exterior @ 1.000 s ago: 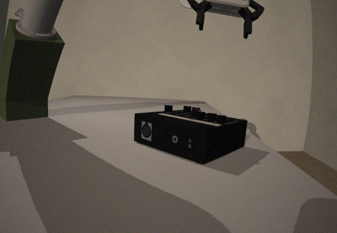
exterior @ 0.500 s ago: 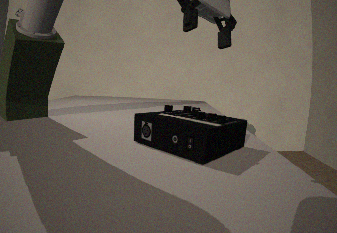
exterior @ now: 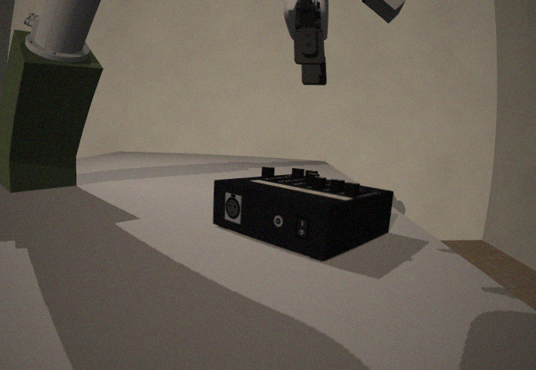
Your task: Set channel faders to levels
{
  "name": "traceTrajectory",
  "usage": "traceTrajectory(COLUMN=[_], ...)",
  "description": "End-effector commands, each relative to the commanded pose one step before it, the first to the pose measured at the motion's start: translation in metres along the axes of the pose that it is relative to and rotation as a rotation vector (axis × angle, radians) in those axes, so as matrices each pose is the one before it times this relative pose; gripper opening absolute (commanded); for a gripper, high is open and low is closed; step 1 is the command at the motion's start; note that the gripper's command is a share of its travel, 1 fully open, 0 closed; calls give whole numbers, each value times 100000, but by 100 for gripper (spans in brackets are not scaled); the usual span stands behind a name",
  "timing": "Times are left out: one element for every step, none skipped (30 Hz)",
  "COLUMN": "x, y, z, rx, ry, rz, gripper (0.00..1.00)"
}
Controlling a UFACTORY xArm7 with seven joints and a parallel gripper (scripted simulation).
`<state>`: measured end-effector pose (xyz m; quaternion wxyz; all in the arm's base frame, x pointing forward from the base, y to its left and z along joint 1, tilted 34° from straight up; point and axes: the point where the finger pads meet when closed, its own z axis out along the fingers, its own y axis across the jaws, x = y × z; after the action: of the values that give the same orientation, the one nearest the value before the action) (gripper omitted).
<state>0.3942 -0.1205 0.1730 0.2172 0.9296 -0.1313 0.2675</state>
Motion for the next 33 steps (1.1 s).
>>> traceTrajectory(x=[169, 0, 0, 0, 0, 0, 0, 0, 0, 14, 86, 194, 293, 339, 302, 176, 8, -135, 0, -292, -334, -298, 0, 0, -206, -105, -17, 0, 0, 0, 0, 0, 0], y=[44, 0, 0, 0, 0, 0, 0, 0, 0, 14, 88, 211, 370, 550, 724, 856, 905, 867, 0, 738, 567, 382, 0, 0, 214, 76, 12, 0, 0, 0, 0, 0, 0], z=[-45, 0, 0, 0, 0, 0, 0, 0, 0, 17, 103, 246, 420, 605, 779, 920, 1006, 1019, 0, 948, 801, 595, 0, 0, 365, 156, 25, 0, 0, 0, 0, 0, 0], rx=[10062, 0, 0, 0, 0, 0, 0, 0, 0, 2, 15, 37, 66, 101, 139, 99, -58, -54, 175, -17, 55, 147, 0, 0, 1069, 58, 10, 0, 0, 0, 0, 0, 0], ry=[-5065, 0, 0, 0, 0, 0, 0, 0, 0, 0, 3, 7, 11, 12, 11, 34, 35, -36, -55, -127, -176, -141, 0, 0, 604, 2, 0, 0, 0, 0, 0, 0, 0], rz=[-15187, 0, 0, 0, 0, 0, 0, 0, 0, -225, -1391, -3252, -5365, -7368, -8985, -7904, -4234, -5180, -5651, -5650, -5466, -5438, 0, 0, -15634, -1374, -222, 0, 0, 0, 0, 0, 0], gripper=[100, 100, 100, 100, 100, 100, 100, 100, 100, 100, 100, 100, 100, 100, 100, 100, 100, 100, 100, 100, 100, 100, 100, 100, 100, 100, 100, 0, 0, 0, 0, 0, 0])
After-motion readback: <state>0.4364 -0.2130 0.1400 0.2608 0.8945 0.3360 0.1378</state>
